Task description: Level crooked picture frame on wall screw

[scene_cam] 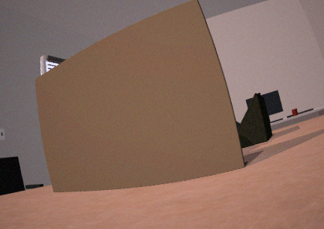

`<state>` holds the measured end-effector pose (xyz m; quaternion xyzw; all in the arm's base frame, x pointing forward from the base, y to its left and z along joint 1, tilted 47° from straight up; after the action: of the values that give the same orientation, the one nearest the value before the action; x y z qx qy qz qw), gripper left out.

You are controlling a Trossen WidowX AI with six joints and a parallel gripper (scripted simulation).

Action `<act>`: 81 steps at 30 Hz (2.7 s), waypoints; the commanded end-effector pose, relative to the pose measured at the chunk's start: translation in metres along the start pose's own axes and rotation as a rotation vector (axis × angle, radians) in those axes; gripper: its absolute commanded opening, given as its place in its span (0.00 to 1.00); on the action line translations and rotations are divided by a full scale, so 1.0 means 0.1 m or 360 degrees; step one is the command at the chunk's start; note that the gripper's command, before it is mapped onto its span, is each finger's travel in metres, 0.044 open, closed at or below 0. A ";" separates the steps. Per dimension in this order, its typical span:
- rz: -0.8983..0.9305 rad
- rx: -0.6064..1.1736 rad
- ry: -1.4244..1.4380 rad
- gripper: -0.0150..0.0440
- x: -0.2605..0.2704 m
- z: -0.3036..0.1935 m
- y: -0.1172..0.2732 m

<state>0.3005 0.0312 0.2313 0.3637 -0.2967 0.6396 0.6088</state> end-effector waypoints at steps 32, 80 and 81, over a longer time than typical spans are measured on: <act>0.0012 -0.0001 0.0006 0.25 0.01 -0.07 0.00; 0.0012 -0.0001 0.0006 0.25 0.00 -0.08 0.00; 0.0012 -0.0001 0.0006 0.25 0.00 -0.08 0.00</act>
<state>0.3000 0.0369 0.2266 0.3617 -0.2980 0.6395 0.6095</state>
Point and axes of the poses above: the point midway between the two fingers, 35 mm back from their tips, its own y axis back along the fingers, its own x axis across the jaws, z = x × y, the point moved 9 cm from there along y, back along the fingers, and after that the axes turned 4 degrees about -y, right-handed, at the moved point
